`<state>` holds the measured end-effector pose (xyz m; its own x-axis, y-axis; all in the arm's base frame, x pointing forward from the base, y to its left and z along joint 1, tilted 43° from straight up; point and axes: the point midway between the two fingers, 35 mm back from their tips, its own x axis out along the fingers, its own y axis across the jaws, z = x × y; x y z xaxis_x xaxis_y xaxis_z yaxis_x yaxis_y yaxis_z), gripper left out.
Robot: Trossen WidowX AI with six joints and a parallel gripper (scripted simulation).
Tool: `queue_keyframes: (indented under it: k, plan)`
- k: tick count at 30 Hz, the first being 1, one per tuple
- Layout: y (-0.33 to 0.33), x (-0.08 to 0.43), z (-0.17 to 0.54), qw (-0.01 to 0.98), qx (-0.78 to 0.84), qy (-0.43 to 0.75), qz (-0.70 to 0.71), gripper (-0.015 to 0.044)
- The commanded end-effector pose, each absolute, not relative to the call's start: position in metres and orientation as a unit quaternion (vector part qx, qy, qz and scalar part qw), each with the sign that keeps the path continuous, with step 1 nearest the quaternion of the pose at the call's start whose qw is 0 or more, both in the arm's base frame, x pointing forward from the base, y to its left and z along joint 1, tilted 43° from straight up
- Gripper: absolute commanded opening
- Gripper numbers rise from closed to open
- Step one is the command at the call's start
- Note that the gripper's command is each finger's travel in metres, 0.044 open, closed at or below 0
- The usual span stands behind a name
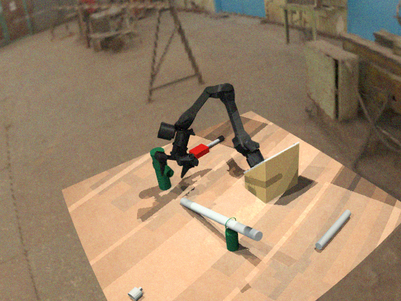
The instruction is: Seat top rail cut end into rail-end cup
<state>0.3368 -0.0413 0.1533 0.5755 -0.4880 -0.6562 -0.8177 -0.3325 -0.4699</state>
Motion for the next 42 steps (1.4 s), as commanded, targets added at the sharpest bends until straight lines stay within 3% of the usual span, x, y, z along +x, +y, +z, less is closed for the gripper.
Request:
queue_keyframes:
  k: [1, 15, 26, 42]
  plan:
    - [-0.019, 0.335, 0.149, 0.494, -0.732, 0.444, 0.155, 0.0440]
    - [0.059, 0.309, 0.139, 0.757, -0.450, 0.466, -0.091, 0.0440]
    - [0.093, 0.294, 0.142, 0.841, -0.298, 0.405, -0.198, 0.0440]
    - [0.093, 0.294, 0.141, 0.843, -0.292, 0.405, -0.202, 0.0440]
